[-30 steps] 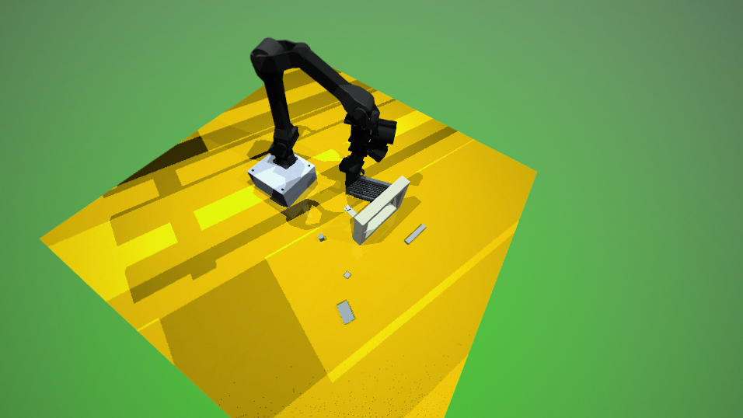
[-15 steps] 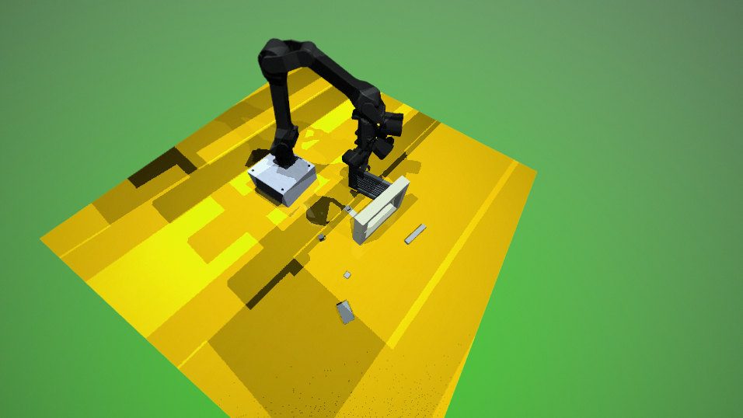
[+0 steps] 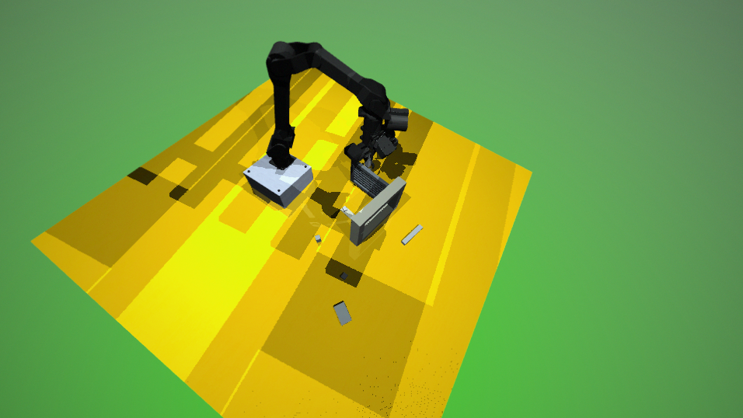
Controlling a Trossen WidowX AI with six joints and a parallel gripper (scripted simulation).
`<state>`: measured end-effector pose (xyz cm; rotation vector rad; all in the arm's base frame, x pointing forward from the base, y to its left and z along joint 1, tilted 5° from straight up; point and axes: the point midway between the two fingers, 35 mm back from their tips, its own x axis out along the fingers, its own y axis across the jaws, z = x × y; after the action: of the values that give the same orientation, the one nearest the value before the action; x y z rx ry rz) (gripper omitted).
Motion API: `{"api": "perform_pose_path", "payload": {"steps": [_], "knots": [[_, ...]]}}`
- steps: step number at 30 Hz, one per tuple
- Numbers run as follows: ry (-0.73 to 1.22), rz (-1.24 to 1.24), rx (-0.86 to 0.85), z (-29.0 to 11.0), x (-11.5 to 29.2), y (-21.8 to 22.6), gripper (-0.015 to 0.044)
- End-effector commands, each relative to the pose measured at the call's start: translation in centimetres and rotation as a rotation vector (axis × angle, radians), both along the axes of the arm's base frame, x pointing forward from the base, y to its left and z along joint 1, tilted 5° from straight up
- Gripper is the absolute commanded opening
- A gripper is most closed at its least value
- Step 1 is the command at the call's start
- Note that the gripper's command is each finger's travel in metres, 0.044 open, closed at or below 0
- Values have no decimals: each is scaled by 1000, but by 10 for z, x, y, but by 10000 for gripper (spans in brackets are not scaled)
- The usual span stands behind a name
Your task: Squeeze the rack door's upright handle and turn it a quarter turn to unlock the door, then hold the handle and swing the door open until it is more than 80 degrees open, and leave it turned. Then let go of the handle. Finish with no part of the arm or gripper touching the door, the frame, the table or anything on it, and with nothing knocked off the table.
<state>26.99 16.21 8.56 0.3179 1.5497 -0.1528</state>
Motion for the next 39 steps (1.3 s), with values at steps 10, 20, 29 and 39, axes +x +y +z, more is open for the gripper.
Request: {"api": "perform_pose_path", "payload": {"steps": [10, 20, 29, 39], "knots": [[17, -90, -7, 0, 4, 6, 27], [17, -90, -7, 0, 4, 6, 27], [17, -90, -7, 0, 4, 6, 184], [17, -90, -7, 6, 4, 6, 299]]}}
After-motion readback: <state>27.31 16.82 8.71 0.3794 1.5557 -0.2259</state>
